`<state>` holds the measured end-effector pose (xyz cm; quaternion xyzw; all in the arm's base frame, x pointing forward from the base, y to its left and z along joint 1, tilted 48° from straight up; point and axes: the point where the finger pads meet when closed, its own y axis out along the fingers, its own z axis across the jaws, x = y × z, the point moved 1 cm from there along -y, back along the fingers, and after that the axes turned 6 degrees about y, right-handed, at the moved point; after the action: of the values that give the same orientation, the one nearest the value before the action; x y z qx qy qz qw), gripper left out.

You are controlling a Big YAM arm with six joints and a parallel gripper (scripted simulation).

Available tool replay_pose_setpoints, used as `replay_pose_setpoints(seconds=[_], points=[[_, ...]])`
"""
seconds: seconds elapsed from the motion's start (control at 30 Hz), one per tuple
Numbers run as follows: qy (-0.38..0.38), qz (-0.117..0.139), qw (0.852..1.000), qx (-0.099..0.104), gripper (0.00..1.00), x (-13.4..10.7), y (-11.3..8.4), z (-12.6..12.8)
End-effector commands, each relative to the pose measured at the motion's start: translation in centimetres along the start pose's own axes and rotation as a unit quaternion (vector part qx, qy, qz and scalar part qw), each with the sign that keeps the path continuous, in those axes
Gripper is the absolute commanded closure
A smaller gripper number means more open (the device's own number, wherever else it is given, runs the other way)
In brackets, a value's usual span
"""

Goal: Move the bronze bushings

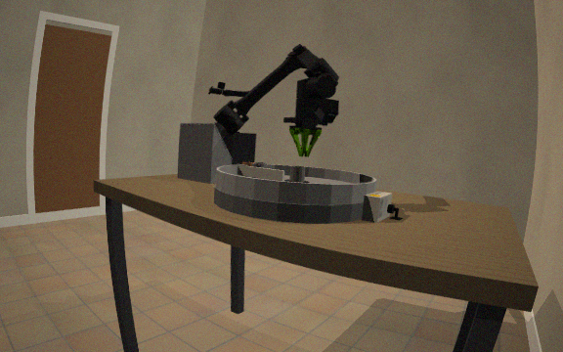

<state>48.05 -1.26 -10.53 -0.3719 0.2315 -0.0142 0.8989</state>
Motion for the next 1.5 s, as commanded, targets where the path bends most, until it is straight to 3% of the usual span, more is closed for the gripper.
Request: replay_pose_setpoints(seconds=[0.0, 1.2, 1.33, 1.43, 1.47], points=[[-0.006, -0.007, 1.000, 0.000, 0.84, 0.8, -0.5, 0.0], [-0.006, -0.007, 1.000, 0.000, 0.84, 0.8, -0.5, 0.0], [-0.008, -0.020, 1.000, 0.002, 0.86, -0.9, -1.6, -0.5], [-0.008, -0.019, 1.000, 0.002, 0.86, -4.9, -1.4, -1.3], [-0.008, -0.019, 1.000, 0.002, 0.86, -4.9, -1.4, -1.3]])
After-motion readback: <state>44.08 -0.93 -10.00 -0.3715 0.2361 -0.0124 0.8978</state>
